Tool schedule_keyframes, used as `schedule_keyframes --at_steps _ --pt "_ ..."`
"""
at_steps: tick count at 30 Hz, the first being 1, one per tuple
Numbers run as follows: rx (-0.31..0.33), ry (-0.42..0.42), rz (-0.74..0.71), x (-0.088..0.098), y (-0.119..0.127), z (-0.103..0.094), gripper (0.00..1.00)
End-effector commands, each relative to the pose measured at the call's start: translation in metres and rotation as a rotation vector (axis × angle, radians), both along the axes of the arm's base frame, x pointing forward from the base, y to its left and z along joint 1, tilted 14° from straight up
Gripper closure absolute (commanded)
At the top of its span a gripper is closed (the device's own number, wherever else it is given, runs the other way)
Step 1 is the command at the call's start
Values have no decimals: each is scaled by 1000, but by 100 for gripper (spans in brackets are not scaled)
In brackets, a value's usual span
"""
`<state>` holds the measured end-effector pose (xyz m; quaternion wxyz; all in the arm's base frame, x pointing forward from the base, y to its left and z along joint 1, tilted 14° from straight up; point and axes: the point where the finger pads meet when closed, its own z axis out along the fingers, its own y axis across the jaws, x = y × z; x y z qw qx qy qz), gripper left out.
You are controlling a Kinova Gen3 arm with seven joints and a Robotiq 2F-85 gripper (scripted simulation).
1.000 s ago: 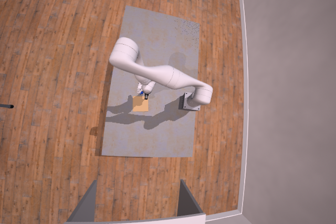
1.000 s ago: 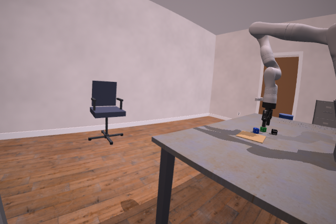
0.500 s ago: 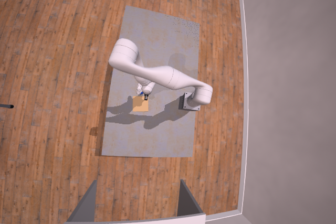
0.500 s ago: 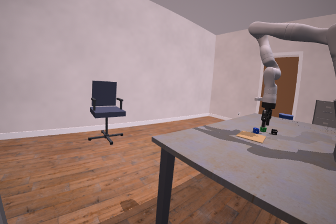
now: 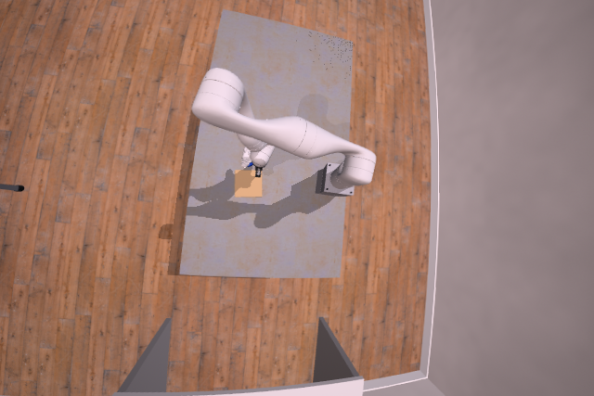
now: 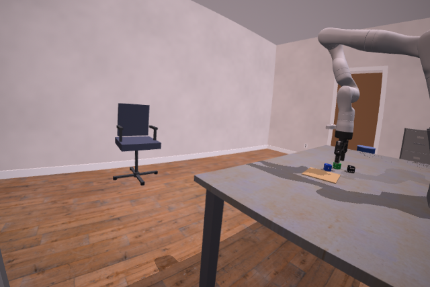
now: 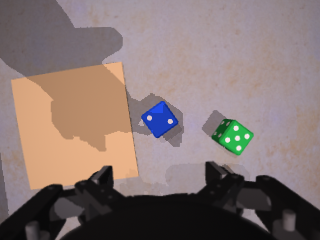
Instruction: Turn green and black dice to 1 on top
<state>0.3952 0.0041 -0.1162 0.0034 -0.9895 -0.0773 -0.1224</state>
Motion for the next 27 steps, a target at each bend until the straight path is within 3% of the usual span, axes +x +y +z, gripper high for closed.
schedule_keyframes --at_steps 1,16,27 --pt "0 -1 0 0 0 1 0" --pt "0 -1 0 -1 0 5 0" --pt "0 -1 0 -15 -2 63 0"
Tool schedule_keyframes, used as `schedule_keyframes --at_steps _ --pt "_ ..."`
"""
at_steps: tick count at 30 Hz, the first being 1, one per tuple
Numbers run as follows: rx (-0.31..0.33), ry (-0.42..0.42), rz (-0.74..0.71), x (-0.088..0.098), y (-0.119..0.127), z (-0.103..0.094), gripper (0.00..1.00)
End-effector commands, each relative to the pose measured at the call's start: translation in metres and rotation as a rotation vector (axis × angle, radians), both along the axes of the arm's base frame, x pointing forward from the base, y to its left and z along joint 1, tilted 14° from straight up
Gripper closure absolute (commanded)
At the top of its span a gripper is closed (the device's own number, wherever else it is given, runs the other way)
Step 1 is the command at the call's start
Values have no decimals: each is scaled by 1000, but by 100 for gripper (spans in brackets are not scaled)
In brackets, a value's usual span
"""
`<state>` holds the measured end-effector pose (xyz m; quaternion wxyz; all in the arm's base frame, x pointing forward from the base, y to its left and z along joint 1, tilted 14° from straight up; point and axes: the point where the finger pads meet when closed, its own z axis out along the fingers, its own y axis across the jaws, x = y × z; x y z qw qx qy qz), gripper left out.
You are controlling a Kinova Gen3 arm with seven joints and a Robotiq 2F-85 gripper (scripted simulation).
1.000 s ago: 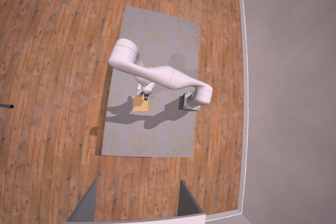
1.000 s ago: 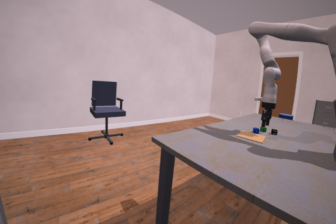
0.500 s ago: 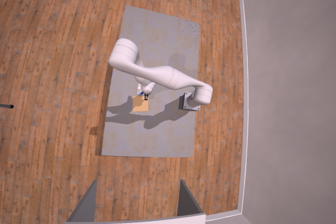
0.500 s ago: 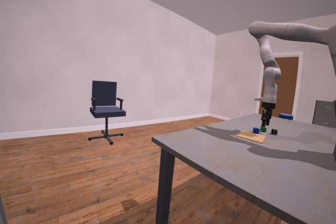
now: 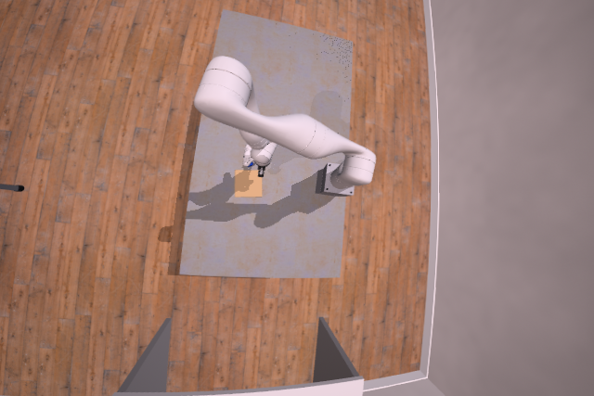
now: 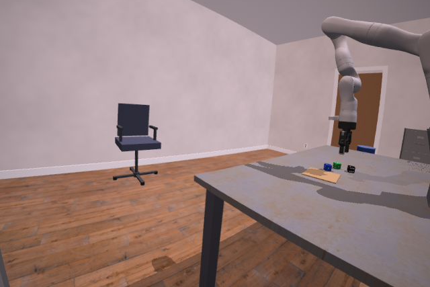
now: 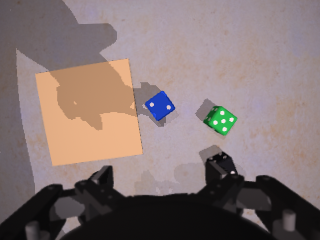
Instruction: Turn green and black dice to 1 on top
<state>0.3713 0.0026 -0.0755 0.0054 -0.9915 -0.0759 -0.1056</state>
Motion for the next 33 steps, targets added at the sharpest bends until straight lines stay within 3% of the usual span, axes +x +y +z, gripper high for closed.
schedule_keyframes --at_steps 1,4,10,24,27,33 --pt "-2 -35 2 7 0 28 0" --pt "-2 -35 2 3 -1 43 0" --pt "-2 -35 2 1 -1 54 0" --pt "0 -35 -8 1 -2 56 0" --pt "22 -31 -112 8 -15 56 0" --pt "105 -22 -456 27 -58 57 0"
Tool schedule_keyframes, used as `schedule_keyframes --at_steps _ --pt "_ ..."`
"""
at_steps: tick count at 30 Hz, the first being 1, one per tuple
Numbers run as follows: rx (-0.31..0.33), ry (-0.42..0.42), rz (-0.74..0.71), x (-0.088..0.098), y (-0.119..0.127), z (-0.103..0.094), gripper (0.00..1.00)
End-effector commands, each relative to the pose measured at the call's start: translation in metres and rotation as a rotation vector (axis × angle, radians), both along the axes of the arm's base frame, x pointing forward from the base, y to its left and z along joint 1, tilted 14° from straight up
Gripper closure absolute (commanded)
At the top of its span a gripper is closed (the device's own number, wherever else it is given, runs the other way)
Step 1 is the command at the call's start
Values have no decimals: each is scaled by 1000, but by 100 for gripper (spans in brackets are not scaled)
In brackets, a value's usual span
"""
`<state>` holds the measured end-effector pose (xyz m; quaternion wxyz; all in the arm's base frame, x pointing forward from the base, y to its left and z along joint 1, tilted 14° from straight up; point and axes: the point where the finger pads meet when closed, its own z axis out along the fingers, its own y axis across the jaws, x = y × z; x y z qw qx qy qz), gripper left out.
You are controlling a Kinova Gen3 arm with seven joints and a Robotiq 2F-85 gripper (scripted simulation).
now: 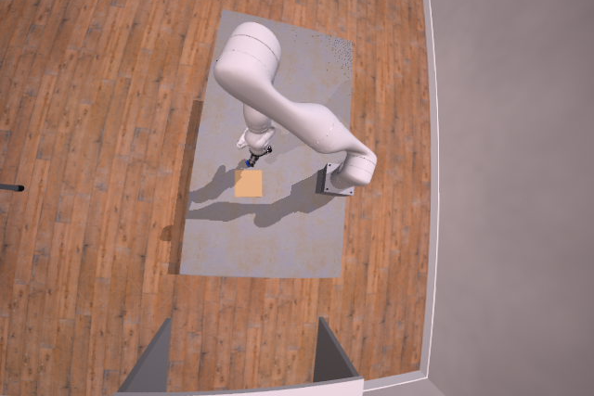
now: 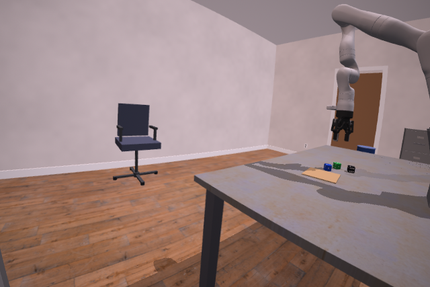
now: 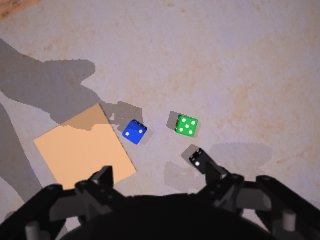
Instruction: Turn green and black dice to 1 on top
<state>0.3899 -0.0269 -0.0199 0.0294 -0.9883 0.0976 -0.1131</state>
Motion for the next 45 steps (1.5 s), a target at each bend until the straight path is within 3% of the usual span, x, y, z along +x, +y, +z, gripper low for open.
schedule_keyframes --at_steps 1,5,45 --pt "18 -10 -117 9 -29 2 0" --pt "64 -8 -280 17 -50 4 0" --pt "85 -10 -352 19 -51 3 0"
